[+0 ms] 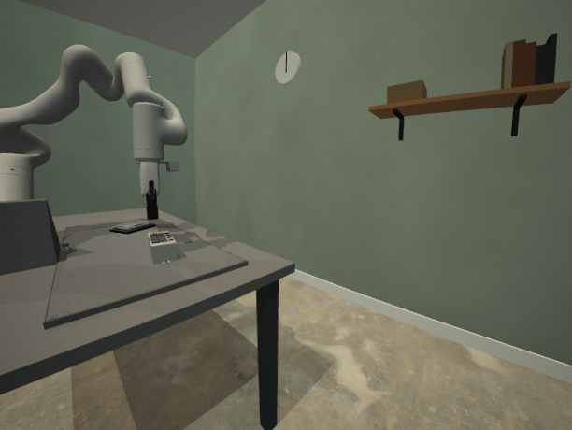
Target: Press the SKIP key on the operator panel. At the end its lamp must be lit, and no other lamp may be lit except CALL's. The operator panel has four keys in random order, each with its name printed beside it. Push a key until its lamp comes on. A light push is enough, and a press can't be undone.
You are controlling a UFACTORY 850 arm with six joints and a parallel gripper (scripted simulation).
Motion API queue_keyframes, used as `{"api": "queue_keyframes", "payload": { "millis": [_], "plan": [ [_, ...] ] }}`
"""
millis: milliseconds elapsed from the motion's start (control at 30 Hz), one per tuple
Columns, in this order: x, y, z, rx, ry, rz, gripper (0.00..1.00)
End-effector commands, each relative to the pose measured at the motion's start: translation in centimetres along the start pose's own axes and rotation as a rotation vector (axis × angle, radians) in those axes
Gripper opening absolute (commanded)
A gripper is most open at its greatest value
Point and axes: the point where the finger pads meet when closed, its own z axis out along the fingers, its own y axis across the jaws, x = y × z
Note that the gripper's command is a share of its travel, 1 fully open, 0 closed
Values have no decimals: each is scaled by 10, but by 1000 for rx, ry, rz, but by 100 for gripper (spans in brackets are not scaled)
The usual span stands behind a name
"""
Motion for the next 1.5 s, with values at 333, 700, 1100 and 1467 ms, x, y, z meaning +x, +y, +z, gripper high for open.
{"api": "queue_keyframes", "payload": {
  "millis": [333,700,1100,1467],
  "plan": [
    [1,1,21,-1,1,0,0],
    [1,1,27,-1,1,0,0],
    [0,21,27,-1,1,0,0],
    [0,33,27,-1,1,0,0]
  ]
}}
